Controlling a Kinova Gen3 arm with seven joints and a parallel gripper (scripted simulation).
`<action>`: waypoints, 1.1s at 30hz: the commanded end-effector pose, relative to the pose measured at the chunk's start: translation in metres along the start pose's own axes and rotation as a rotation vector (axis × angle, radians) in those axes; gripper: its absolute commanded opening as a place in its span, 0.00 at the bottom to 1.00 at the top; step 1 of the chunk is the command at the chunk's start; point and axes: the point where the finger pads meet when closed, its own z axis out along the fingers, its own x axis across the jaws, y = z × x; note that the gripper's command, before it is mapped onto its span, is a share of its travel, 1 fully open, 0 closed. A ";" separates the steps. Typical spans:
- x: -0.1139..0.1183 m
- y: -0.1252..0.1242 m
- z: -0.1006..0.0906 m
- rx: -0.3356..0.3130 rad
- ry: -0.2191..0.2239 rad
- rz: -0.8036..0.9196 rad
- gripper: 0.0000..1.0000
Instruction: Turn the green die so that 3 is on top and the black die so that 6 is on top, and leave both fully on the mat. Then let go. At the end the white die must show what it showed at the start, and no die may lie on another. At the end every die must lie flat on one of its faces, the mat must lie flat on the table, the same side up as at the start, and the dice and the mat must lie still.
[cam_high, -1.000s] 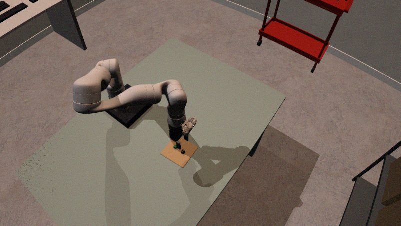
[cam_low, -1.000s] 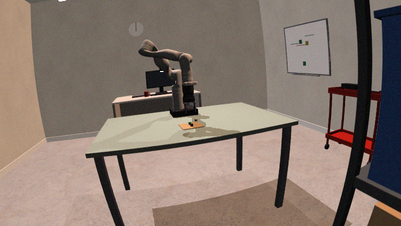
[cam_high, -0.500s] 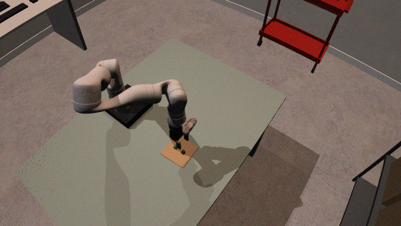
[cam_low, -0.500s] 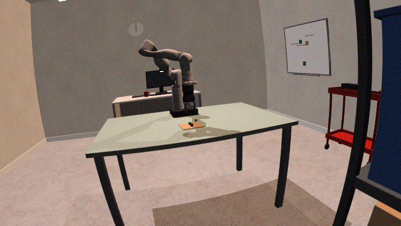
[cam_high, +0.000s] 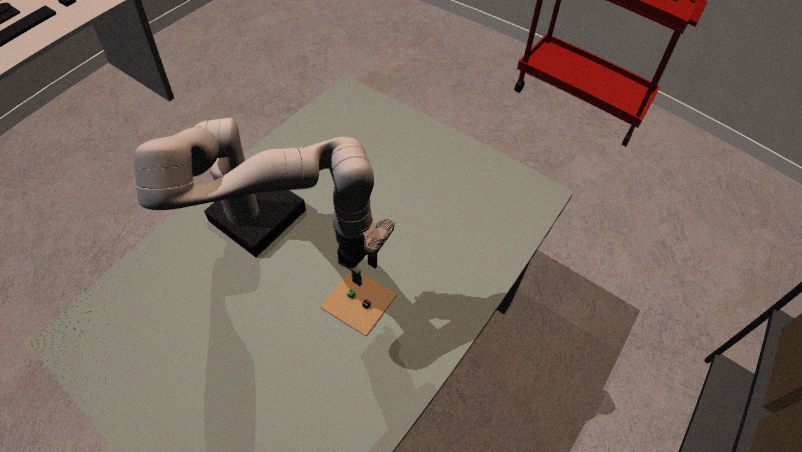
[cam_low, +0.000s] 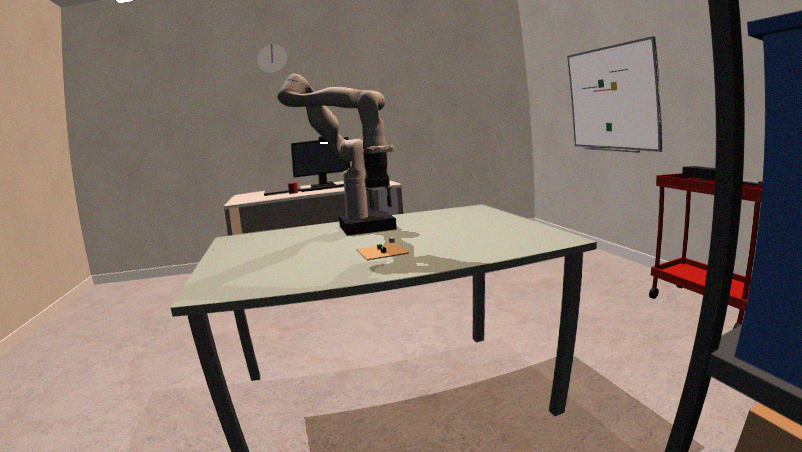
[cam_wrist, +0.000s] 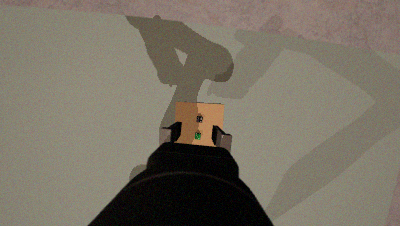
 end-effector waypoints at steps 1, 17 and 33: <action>0.004 -0.003 -0.011 0.011 0.007 0.009 1.00; 0.004 -0.003 -0.031 0.011 0.007 0.009 1.00; 0.004 -0.003 -0.031 0.011 0.007 0.009 1.00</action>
